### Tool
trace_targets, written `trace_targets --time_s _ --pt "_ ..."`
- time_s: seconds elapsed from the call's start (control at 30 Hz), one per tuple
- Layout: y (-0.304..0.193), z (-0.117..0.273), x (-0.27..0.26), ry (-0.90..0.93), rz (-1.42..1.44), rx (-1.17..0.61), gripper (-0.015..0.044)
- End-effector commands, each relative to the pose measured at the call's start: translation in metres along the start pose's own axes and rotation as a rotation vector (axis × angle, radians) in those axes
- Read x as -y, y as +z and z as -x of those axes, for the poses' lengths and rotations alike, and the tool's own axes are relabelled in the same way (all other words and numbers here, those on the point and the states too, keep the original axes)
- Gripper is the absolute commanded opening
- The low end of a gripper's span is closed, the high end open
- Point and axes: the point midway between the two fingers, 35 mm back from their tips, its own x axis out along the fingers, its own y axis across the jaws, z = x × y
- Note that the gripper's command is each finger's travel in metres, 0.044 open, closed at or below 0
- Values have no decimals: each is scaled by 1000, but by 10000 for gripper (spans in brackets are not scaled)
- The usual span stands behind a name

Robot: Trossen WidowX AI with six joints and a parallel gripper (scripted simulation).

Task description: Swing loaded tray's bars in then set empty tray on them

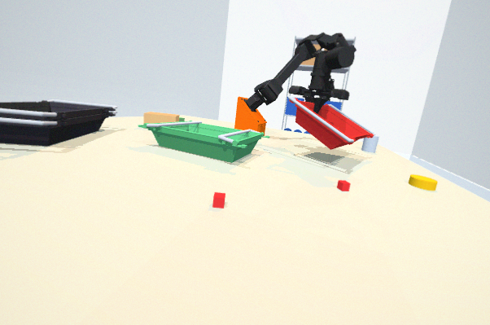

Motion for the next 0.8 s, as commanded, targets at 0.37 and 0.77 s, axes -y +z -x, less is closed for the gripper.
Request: trace_targets --time_s 0.37,0.77 --pt "2 66 20 -21 8 -1 0" --pt "2 68 20 -22 7 -1 0"
